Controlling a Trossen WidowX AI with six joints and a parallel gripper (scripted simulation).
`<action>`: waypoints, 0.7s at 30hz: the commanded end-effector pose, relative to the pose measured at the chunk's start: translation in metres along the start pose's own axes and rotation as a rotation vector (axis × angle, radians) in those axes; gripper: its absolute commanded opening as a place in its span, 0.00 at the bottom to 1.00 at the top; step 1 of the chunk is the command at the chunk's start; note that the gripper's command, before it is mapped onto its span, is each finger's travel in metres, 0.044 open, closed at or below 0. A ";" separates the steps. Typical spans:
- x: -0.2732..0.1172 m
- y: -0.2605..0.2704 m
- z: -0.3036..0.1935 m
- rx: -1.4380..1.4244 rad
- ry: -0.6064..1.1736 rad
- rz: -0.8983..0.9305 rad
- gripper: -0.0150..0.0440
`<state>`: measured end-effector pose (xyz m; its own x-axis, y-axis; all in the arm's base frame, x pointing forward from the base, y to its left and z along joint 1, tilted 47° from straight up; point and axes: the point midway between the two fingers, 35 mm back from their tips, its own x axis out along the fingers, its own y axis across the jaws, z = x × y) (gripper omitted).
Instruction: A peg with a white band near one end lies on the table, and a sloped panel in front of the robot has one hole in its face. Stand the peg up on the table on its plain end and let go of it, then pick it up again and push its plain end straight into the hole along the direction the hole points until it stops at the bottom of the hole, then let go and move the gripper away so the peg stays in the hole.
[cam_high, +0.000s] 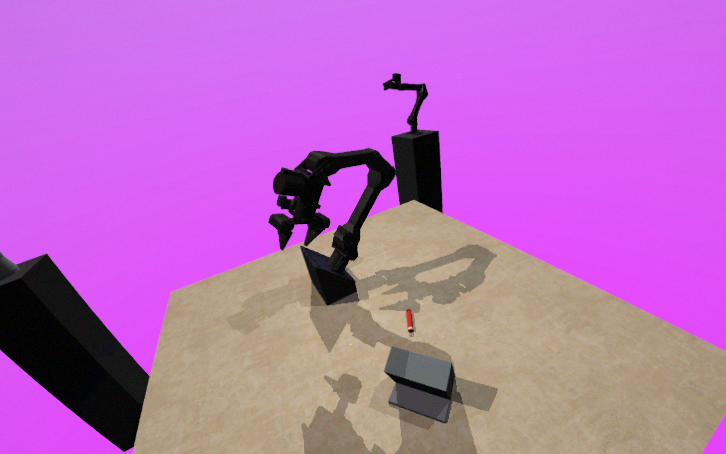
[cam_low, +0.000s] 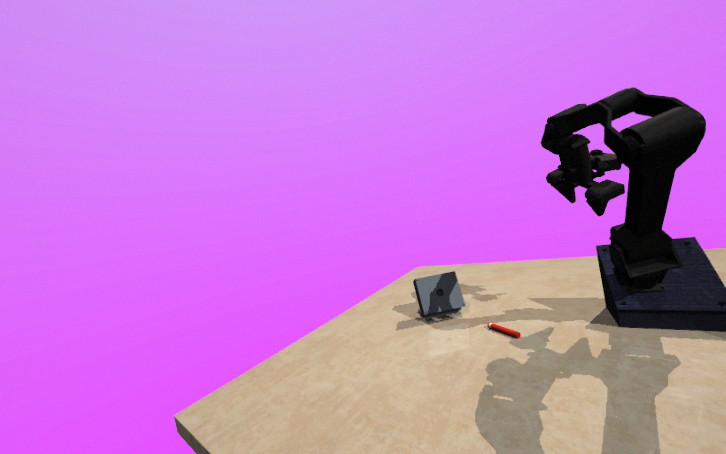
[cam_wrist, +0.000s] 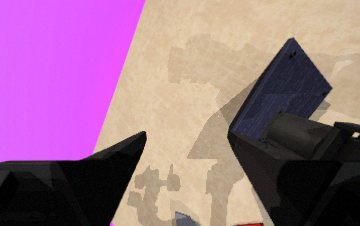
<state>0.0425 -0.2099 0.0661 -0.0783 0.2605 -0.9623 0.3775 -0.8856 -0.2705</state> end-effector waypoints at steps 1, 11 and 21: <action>0.002 0.007 -0.020 -0.135 0.023 0.003 1.00; 0.003 0.018 -0.068 -0.415 0.057 0.027 1.00; 0.005 0.018 -0.122 -0.733 0.127 0.044 1.00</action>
<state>0.1450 -0.1839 0.0609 0.0212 0.2967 -0.9547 0.8504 -0.5074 -0.1388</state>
